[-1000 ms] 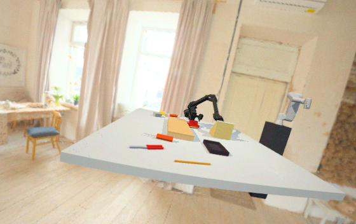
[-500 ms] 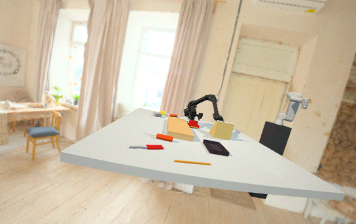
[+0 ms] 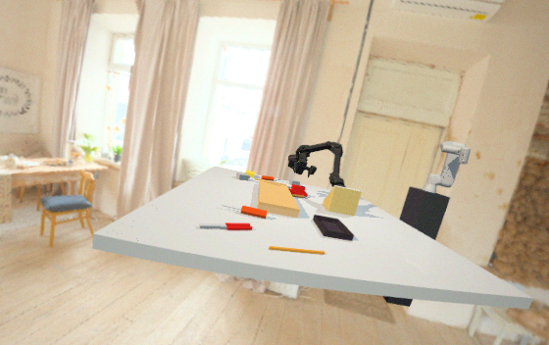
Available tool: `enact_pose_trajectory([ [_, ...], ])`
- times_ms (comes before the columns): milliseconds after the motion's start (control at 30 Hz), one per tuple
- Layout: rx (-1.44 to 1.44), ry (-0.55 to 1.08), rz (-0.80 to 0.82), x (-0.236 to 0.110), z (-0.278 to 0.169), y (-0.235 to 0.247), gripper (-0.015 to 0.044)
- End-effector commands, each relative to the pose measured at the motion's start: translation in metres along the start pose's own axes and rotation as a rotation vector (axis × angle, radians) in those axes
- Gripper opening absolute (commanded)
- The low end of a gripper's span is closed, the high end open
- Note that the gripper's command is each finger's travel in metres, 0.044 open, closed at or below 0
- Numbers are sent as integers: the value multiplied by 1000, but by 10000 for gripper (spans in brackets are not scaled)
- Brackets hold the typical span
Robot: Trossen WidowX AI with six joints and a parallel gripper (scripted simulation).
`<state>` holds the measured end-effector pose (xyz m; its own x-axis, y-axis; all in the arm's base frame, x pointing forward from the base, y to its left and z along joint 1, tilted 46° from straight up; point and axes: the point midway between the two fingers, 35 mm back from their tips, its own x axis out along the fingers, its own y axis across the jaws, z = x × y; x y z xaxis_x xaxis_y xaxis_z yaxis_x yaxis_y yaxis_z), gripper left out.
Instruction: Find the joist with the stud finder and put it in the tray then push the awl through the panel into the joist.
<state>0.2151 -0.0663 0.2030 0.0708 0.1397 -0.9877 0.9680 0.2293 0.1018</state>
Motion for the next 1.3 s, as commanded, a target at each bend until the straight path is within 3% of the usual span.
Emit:
enact_pose_trajectory([
  [0,-262,-117,-46,15,5,-4,440],
  [200,-982,-482,-243,34,21,-6,440],
  [433,-1571,-812,-631,38,29,-6,440],
  [1267,-1583,-817,-642,43,37,-4,440],
])
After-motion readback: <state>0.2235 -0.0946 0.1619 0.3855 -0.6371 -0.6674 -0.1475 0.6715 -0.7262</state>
